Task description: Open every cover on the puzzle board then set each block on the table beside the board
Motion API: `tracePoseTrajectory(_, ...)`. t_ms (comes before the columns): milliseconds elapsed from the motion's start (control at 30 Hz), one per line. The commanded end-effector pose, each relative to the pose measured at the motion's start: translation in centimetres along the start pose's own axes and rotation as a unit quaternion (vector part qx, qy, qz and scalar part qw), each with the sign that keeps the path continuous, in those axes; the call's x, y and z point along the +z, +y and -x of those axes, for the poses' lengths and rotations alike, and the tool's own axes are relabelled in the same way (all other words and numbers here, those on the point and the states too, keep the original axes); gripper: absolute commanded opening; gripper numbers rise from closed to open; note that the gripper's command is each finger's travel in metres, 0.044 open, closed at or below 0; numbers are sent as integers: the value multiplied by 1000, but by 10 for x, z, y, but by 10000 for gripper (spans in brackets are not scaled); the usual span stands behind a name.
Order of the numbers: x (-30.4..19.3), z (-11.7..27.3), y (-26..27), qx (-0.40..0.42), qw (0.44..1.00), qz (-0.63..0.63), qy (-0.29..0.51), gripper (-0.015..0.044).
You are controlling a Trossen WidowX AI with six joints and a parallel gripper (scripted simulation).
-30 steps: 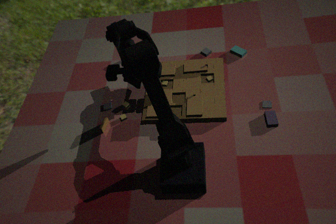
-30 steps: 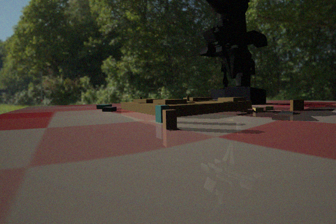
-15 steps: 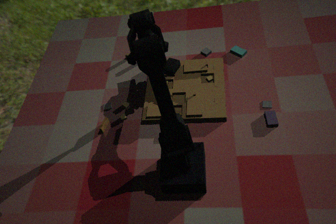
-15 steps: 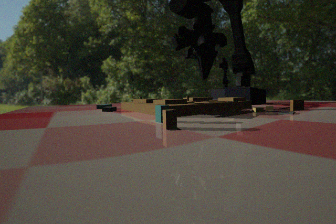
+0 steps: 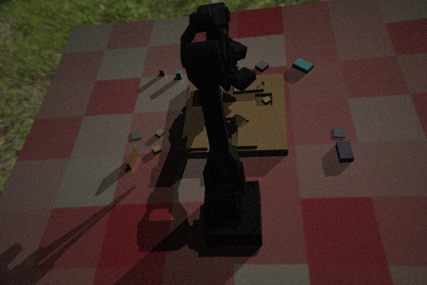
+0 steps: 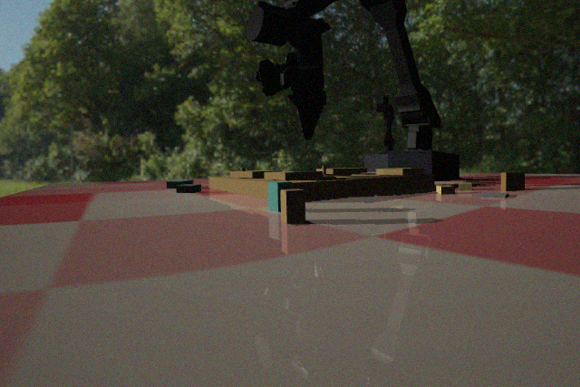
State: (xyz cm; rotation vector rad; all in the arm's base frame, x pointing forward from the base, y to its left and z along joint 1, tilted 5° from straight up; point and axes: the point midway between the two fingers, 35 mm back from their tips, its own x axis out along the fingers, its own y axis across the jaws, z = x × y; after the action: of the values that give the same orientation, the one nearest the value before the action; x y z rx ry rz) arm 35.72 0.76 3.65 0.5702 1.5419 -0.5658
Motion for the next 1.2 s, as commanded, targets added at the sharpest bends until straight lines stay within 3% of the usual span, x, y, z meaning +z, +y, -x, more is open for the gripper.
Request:
tracePoseTrajectory(0, 22, 0, -15, -1, 999, -42, -3, 0)
tracePoseTrajectory(500, 84, -2, -73, 1, 985, -174, -1, 0)
tracePoseTrajectory(733, 86, -6, -76, 2, 984, -180, -1, 0)
tracePoseTrajectory(1167, 83, -52, -75, 2, 984, -180, -1, 0)
